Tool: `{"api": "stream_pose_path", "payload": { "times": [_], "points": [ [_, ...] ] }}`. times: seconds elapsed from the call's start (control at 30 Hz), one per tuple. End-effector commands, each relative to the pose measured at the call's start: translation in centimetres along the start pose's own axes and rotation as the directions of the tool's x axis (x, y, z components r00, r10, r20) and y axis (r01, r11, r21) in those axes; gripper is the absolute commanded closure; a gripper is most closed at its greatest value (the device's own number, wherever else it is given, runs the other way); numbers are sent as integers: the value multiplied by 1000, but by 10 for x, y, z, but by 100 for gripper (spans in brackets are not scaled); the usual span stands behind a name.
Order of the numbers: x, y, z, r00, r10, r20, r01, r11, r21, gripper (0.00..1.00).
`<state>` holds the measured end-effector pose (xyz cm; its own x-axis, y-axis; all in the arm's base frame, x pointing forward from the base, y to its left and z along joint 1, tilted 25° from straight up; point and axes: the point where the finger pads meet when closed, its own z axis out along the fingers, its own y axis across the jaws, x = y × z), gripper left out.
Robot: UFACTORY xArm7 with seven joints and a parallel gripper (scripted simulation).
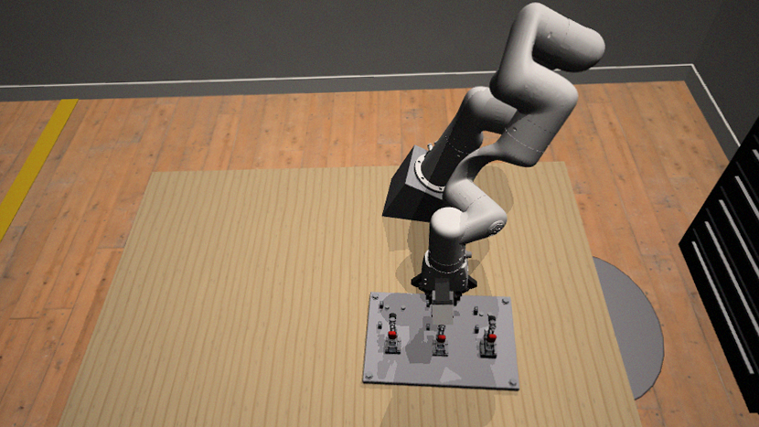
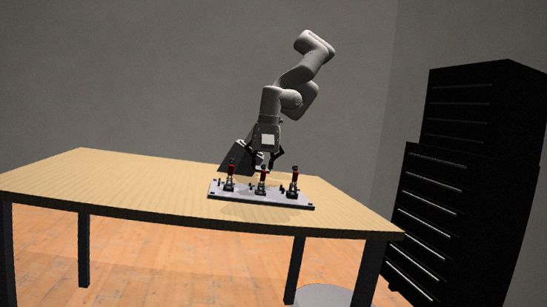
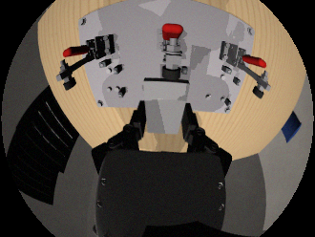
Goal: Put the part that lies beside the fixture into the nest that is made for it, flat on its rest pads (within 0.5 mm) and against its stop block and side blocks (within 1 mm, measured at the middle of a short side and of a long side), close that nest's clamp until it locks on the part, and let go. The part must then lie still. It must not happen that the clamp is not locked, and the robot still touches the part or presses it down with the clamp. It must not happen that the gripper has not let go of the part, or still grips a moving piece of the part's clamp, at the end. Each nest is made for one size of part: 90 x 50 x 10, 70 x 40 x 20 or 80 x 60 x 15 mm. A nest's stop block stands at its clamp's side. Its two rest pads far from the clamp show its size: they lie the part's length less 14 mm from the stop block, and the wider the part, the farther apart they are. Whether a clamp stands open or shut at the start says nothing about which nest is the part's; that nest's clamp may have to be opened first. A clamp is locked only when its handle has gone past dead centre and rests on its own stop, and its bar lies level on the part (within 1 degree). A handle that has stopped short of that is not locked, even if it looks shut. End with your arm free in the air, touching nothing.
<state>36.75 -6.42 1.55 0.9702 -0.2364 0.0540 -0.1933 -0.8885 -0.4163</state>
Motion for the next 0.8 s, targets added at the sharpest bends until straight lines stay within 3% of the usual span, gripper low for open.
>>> {"api": "stream_pose_path", "payload": {
  "times": [0.0, 0.77],
  "points": [
    [1, 0, -1, 1000, 0, -4, 0, 1000, -1, 100],
    [2, 0, 1, 1000, 0, -4, 0, 1000, -1, 100]
  ]
}}
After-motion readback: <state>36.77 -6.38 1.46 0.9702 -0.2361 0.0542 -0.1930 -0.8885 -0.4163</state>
